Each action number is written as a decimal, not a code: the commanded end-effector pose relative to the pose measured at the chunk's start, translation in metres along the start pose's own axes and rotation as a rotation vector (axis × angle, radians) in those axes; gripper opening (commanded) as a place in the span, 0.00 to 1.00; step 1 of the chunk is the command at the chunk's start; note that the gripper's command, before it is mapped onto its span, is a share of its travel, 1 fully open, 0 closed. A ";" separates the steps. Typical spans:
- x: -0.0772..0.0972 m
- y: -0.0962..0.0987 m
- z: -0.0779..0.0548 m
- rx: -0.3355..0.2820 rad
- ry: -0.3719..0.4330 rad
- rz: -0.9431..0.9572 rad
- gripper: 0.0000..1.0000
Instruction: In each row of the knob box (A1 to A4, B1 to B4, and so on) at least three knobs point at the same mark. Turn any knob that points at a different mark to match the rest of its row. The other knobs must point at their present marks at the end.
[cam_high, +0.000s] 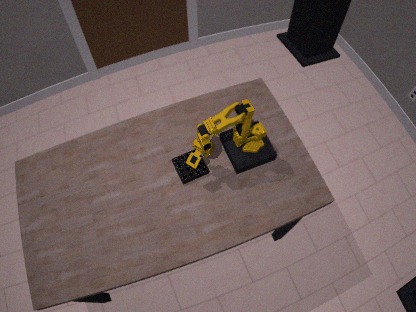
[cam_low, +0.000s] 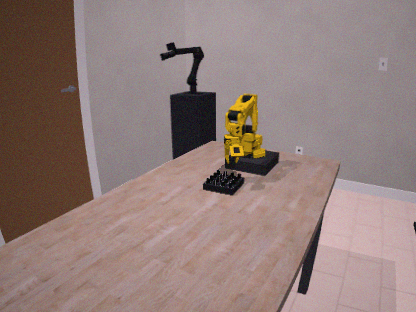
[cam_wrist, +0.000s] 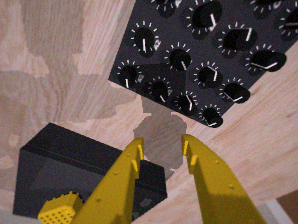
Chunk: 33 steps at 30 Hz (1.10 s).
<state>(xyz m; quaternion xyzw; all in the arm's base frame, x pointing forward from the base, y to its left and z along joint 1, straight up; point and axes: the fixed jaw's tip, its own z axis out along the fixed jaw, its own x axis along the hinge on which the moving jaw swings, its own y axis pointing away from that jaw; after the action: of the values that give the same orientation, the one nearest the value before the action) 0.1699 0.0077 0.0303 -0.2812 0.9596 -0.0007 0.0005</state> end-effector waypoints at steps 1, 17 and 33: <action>-0.008 0.007 -0.004 -0.001 -0.001 -0.017 0.15; -0.045 0.097 -0.028 -0.001 -0.002 -0.190 0.33; -0.045 0.135 -0.037 -0.002 -0.003 -0.252 0.40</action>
<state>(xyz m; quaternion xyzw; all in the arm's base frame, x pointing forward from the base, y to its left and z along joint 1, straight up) 0.1369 0.1432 0.0683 -0.3985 0.9171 0.0025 0.0082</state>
